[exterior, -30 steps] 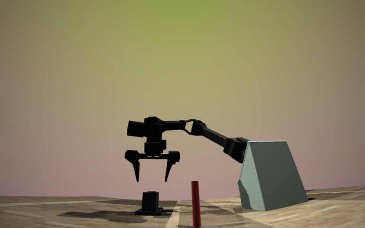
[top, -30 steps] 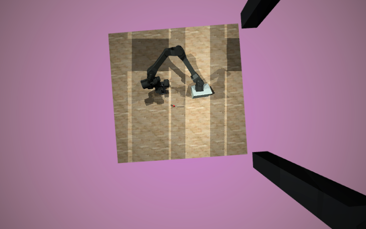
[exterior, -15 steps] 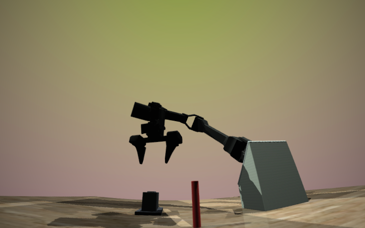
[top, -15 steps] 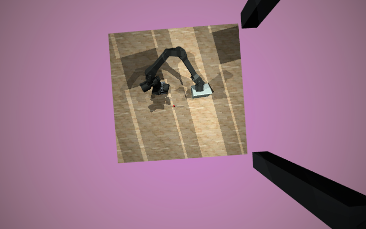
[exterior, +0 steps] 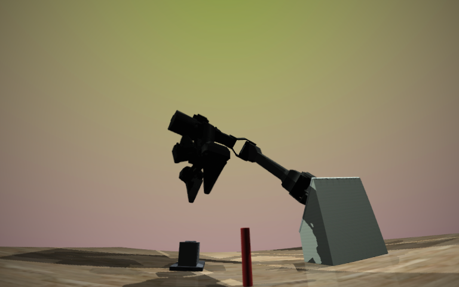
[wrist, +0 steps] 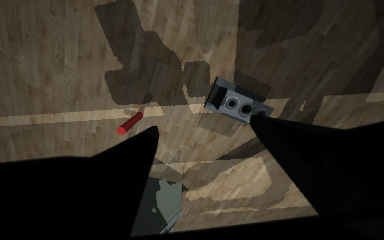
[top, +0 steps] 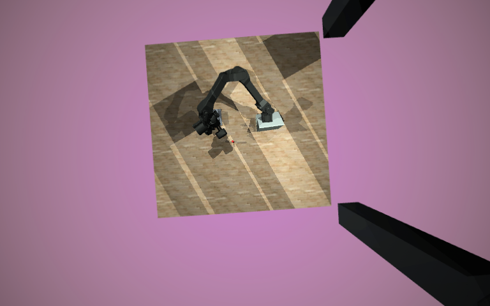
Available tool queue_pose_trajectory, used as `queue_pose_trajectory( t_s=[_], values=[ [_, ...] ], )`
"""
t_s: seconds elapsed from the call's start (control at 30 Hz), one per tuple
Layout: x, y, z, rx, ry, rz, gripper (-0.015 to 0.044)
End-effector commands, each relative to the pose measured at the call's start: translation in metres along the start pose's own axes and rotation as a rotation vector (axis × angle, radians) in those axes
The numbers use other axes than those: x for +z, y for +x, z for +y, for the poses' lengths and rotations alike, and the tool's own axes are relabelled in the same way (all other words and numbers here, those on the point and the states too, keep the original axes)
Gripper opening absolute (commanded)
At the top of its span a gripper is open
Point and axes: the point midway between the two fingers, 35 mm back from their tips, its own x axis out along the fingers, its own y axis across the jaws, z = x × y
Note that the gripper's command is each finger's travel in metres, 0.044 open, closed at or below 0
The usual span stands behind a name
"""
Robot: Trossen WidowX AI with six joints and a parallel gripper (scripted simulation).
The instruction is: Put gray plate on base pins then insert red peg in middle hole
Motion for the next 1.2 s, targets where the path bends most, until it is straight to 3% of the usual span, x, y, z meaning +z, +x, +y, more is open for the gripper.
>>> queue_pose_trajectory(
  t_s=[0.0,0.6,1.17],
  values=[
    [-0.007,0.006,0.069,0.001,0.668,0.023,0.044],
    [-0.027,0.013,0.132,-0.033,1.567,0.019,0.044],
    [-0.028,0.013,0.134,-0.034,1.589,0.018,0.044]
  ],
)
